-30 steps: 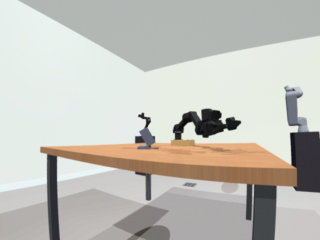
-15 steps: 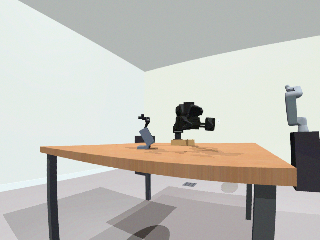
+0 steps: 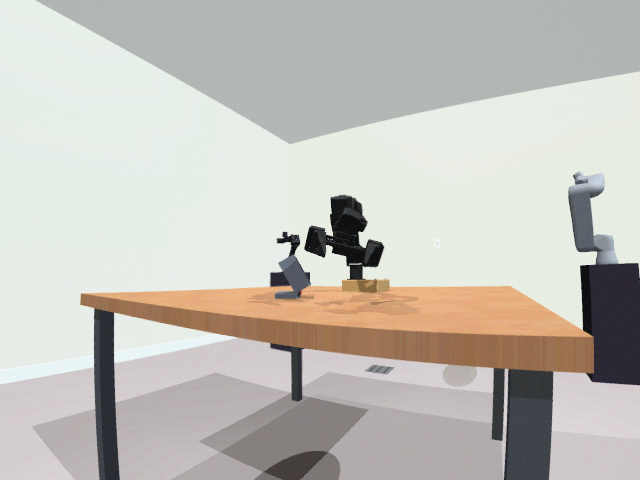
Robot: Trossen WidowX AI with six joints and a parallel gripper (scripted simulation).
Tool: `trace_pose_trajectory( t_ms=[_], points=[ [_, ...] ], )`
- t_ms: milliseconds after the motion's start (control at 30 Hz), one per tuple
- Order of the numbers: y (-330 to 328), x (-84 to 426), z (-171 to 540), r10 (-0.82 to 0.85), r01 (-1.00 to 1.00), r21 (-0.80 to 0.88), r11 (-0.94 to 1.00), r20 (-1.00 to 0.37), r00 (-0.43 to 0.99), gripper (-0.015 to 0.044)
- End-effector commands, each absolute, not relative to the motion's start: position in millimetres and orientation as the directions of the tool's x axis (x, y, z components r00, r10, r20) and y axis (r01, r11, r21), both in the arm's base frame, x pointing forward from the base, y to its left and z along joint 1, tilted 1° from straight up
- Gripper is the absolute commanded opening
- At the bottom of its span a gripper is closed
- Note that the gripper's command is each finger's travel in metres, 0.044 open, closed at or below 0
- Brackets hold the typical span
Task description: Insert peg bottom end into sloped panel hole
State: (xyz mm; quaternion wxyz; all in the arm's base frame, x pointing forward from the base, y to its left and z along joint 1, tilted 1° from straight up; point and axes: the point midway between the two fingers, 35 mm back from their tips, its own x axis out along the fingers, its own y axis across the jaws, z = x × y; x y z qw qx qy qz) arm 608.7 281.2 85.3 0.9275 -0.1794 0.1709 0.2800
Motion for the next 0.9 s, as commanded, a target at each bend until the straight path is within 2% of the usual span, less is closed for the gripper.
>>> trace_pose_trajectory(
  t_ms=[0, 433, 867],
  points=[
    [248.9, 607.7, 86.8, 0.405, -0.571, -0.285, 0.770, -0.475, 0.782, 0.0440],
    [146.2, 583.5, 81.7, 0.241, -0.594, -0.384, 0.707, -0.658, 0.713, 0.0440],
    [57.3, 532.6, 79.5, 0.108, -0.664, -0.402, 0.631, -0.802, 0.588, 0.0440]
  ],
)
